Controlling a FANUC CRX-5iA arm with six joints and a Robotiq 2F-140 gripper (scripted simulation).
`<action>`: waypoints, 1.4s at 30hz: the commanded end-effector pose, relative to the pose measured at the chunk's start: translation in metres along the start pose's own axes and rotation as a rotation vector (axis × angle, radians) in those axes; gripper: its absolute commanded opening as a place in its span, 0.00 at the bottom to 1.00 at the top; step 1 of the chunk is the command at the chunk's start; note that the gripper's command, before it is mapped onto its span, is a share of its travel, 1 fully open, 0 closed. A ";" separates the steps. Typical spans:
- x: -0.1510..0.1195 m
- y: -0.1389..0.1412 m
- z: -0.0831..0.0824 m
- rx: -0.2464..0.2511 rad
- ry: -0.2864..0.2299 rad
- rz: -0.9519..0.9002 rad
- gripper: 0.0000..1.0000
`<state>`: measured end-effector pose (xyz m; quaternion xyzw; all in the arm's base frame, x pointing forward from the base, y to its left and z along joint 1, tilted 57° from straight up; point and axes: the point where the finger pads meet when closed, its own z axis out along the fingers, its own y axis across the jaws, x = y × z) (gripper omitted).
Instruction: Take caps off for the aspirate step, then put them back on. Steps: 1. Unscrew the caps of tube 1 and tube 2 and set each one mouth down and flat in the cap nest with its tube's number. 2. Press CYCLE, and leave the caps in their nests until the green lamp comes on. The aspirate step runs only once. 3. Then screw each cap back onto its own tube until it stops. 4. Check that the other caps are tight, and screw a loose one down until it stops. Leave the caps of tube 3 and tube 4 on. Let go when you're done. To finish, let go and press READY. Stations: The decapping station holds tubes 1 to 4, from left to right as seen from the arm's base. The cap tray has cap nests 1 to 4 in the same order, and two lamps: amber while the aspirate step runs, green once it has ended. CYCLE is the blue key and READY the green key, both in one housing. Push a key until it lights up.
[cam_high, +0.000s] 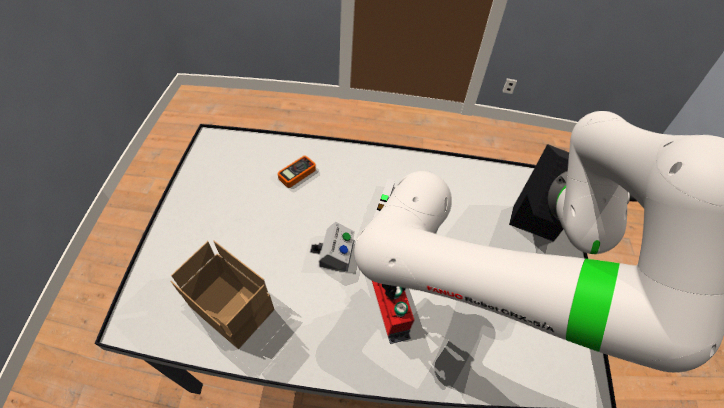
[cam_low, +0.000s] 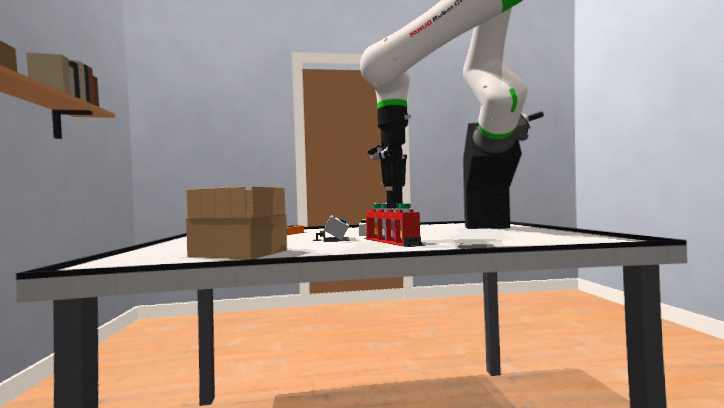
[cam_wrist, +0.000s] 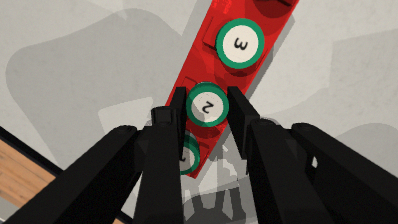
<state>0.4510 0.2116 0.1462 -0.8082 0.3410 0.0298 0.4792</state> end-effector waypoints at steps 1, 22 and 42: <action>0.000 0.000 -0.001 0.000 0.001 -0.001 0.30; 0.001 0.000 -0.001 0.001 0.001 0.499 0.30; 0.001 0.000 0.000 0.001 0.001 0.915 0.41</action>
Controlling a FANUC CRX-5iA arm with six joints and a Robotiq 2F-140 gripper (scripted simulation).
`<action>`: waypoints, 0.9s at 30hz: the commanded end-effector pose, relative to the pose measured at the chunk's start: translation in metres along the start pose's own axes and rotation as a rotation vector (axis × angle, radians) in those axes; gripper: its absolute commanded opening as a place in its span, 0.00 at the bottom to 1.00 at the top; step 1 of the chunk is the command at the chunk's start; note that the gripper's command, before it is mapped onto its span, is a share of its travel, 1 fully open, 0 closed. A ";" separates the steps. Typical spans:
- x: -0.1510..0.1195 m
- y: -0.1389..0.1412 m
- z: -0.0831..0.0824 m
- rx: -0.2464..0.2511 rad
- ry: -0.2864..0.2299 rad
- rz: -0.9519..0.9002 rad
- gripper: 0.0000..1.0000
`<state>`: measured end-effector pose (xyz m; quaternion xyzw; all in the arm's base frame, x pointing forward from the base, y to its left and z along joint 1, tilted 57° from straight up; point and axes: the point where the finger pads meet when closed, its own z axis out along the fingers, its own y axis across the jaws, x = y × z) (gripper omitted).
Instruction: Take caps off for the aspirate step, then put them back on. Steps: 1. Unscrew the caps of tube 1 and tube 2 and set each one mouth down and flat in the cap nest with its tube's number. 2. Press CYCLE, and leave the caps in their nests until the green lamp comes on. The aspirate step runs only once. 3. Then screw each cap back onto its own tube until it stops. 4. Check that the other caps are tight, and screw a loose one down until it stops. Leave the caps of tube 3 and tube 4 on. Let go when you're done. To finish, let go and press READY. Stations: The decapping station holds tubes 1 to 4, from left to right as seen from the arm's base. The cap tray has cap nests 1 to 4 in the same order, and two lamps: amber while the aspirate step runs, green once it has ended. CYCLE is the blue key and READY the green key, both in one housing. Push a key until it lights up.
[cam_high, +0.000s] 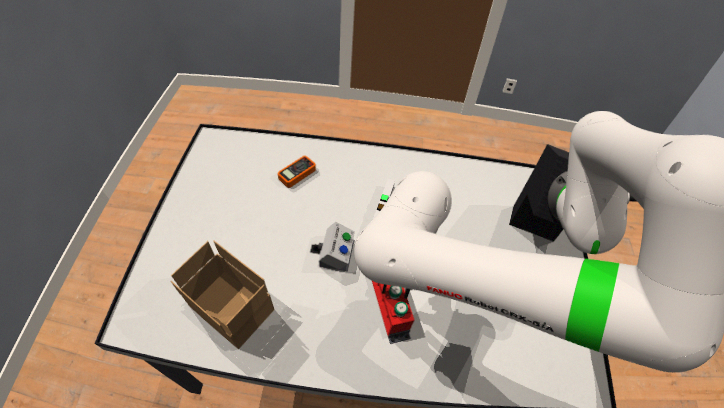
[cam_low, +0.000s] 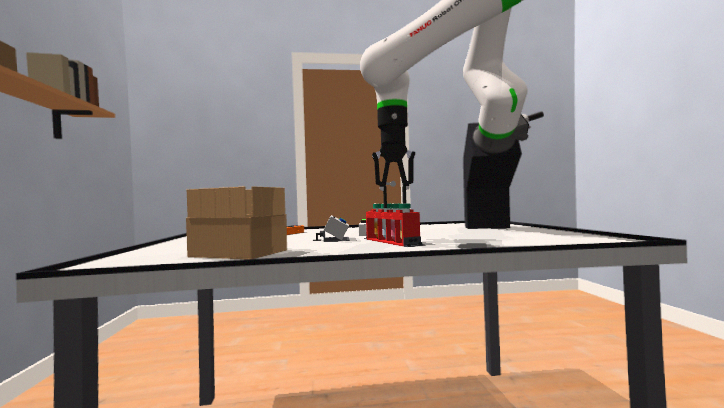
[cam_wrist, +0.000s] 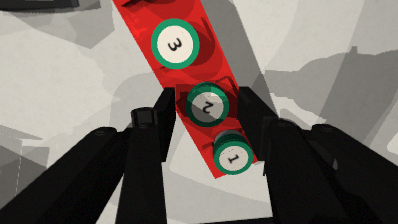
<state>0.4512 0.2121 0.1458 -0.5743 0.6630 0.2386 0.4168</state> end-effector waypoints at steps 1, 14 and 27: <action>0.000 -0.001 -0.001 0.001 0.001 -0.001 0.41; 0.000 0.000 -0.016 0.001 0.001 0.000 0.41; 0.000 0.000 -0.047 0.001 0.001 0.000 0.41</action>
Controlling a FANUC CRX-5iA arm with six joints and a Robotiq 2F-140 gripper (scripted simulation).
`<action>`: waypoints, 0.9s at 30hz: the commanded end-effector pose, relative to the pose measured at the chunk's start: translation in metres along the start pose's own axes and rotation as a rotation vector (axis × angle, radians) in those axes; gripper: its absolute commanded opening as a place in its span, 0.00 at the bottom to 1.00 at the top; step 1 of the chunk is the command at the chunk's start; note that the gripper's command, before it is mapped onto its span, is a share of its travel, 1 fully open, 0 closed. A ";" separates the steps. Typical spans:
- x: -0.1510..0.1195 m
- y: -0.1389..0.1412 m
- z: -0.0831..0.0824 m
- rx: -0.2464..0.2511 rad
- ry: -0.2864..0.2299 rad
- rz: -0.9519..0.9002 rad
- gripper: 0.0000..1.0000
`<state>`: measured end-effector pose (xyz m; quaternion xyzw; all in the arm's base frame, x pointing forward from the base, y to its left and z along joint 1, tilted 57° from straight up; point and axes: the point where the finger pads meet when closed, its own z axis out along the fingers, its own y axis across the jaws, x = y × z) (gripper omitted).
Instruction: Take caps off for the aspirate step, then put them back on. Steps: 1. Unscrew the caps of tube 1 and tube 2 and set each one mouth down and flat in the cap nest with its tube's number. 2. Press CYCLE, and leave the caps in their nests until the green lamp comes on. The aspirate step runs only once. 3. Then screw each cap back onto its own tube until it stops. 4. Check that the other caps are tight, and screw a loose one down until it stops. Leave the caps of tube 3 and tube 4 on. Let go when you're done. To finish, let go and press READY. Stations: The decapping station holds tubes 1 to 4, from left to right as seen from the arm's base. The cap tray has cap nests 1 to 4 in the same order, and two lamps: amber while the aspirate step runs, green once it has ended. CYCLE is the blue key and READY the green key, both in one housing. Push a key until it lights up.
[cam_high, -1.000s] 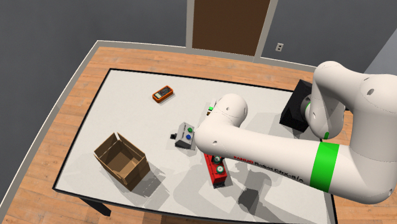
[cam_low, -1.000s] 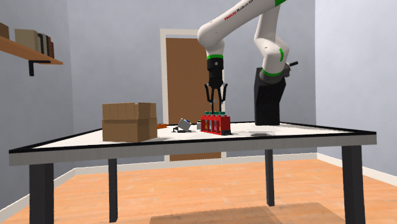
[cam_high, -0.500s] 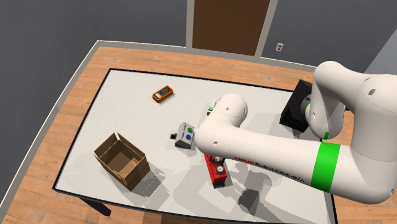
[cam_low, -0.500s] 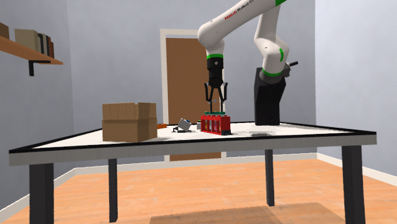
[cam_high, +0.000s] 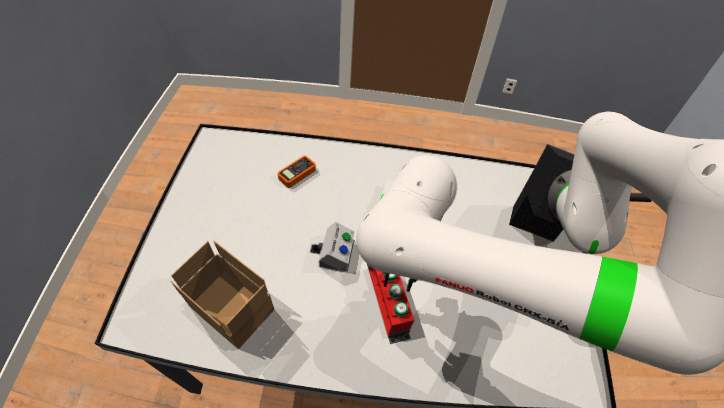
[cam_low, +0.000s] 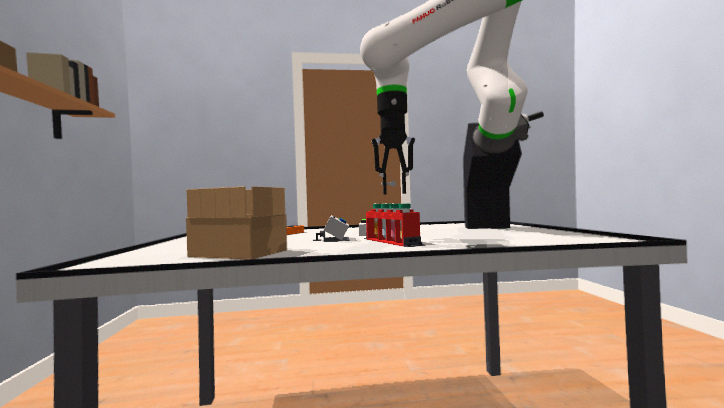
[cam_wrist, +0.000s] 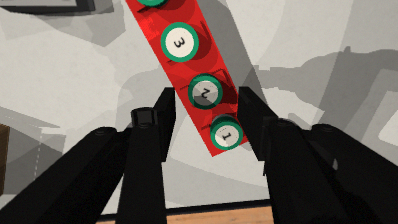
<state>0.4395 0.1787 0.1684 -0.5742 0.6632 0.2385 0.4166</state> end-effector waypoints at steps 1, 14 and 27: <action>0.000 0.000 -0.005 0.001 0.000 0.000 0.41; 0.047 -0.023 -0.005 0.000 0.003 -0.615 0.41; 0.047 -0.023 0.004 0.001 0.001 -0.703 0.41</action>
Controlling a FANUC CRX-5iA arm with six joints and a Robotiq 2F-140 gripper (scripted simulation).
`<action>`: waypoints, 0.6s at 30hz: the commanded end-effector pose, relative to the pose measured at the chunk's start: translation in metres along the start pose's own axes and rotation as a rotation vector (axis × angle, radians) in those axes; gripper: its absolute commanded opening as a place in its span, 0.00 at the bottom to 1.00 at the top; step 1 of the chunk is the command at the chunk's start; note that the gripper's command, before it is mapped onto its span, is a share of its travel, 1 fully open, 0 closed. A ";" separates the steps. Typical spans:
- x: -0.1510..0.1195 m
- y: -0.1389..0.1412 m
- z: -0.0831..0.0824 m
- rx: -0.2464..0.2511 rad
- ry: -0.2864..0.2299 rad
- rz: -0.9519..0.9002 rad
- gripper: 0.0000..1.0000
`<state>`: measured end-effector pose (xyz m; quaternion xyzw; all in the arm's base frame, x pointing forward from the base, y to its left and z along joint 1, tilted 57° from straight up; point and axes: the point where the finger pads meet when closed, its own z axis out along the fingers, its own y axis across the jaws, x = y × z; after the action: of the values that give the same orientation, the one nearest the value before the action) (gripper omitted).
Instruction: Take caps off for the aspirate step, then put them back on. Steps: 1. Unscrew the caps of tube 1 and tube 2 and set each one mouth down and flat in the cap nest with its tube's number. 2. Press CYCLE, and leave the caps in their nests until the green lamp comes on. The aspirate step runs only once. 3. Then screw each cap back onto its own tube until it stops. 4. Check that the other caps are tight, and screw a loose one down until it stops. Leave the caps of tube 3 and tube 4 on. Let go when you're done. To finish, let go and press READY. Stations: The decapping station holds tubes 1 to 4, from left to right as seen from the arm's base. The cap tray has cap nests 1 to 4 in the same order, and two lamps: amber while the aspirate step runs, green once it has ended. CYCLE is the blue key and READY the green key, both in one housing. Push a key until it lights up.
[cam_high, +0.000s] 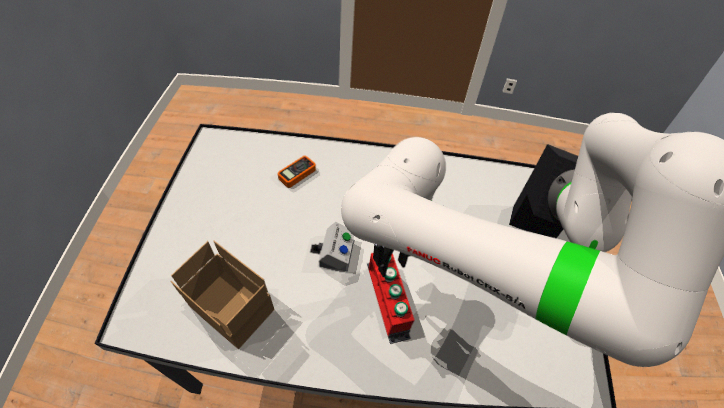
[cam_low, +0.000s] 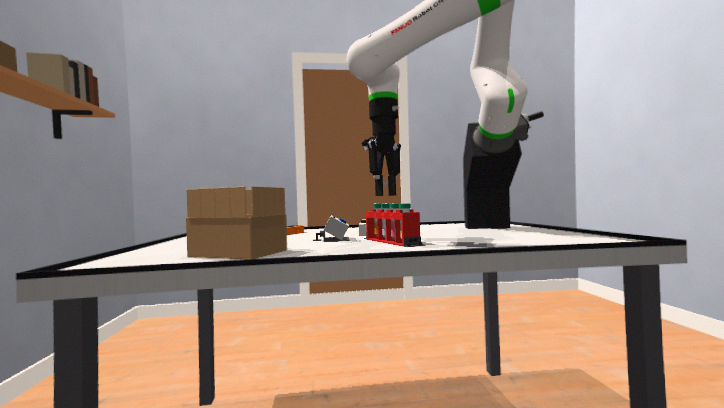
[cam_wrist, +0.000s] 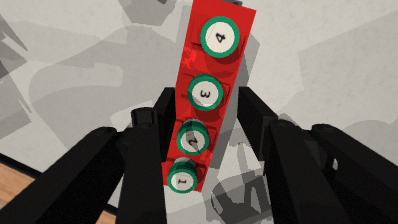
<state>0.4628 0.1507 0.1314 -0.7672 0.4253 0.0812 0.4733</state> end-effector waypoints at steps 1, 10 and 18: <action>0.001 0.000 0.003 0.001 0.002 -0.001 0.41; 0.001 0.000 0.027 0.001 0.002 -0.001 0.41; 0.001 0.000 0.028 0.001 0.002 -0.001 0.41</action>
<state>0.4708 0.1727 0.1164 -0.7673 0.4251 0.0808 0.4733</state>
